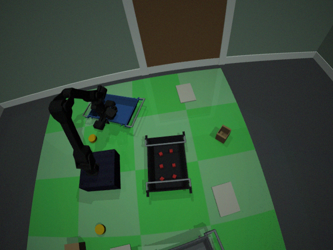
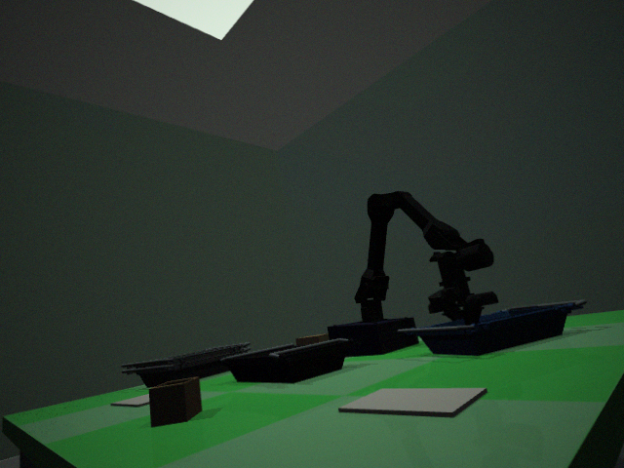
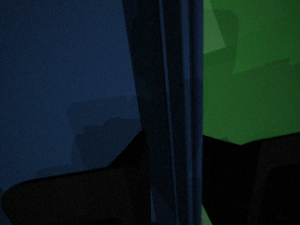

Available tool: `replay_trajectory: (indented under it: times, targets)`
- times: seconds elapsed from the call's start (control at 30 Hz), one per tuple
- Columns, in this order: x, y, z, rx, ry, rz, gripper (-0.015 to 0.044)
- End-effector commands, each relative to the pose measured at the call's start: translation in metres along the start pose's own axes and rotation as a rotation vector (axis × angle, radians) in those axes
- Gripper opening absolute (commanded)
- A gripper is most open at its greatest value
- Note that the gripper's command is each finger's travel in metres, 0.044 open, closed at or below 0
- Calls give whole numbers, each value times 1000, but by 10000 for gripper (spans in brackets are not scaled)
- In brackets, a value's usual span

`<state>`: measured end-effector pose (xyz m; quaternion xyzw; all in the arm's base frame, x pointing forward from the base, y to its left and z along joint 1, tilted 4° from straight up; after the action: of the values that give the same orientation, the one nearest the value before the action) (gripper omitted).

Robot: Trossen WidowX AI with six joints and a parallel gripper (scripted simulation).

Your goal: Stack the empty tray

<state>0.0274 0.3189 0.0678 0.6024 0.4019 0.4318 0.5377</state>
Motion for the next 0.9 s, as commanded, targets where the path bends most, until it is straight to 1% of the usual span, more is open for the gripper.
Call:
replay_trajectory:
  times: [0.0,0.07,0.33,0.87]
  targets:
    - [-1,9,0,-3,-3,-10,9]
    - [1,21,0,-3,-3,-10,0]
    - [-1,77,0,-3,-3,-10,0]
    - [-1,78,0,-3,-3,-10,0]
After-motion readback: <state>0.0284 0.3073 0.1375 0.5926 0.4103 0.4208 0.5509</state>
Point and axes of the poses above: the point midway between the two fingers, 35 mm back from their tips, its own y axis back along the fingers, its own x axis across the jaws, z = x × y, the point moved 8 cm from there along y, back along the fingers, and after that the axes turned 1 degree about y, right-handed, at the moved point
